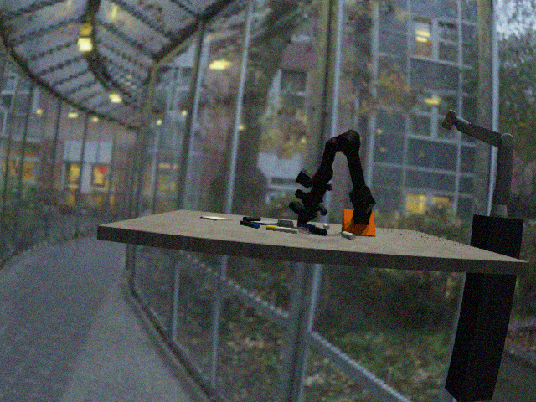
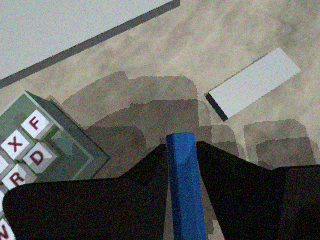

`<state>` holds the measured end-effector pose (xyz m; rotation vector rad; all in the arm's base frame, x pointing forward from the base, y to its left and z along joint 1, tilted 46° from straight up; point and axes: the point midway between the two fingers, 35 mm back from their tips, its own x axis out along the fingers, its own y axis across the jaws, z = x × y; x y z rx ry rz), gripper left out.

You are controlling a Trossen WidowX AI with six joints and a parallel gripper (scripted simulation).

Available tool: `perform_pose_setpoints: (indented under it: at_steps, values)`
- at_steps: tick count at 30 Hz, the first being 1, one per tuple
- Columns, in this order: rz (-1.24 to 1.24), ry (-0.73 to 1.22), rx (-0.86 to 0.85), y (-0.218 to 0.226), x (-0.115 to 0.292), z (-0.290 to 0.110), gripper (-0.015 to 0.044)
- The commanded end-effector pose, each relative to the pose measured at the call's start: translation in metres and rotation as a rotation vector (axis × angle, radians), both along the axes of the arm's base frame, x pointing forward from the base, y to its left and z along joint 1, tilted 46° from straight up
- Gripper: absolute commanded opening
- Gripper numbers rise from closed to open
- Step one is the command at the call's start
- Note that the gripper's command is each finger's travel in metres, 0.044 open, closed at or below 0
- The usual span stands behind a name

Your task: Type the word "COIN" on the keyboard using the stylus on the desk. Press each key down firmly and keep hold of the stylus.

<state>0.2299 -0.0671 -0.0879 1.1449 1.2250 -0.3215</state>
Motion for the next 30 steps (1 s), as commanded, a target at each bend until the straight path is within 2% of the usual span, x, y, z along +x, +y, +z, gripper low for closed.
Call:
perform_pose_setpoints:
  at_steps: [1,7,14,30]
  values:
    - [-0.002,-0.012,-0.007,-0.014,0.003,0.011,0.0000]
    - [-0.003,-0.012,-0.008,-0.034,0.000,0.032,0.0000]
    - [-0.021,0.010,-0.005,-0.032,0.000,0.029,0.0000]
    - [-0.427,0.445,0.045,-0.032,-0.016,0.029,0.0000]
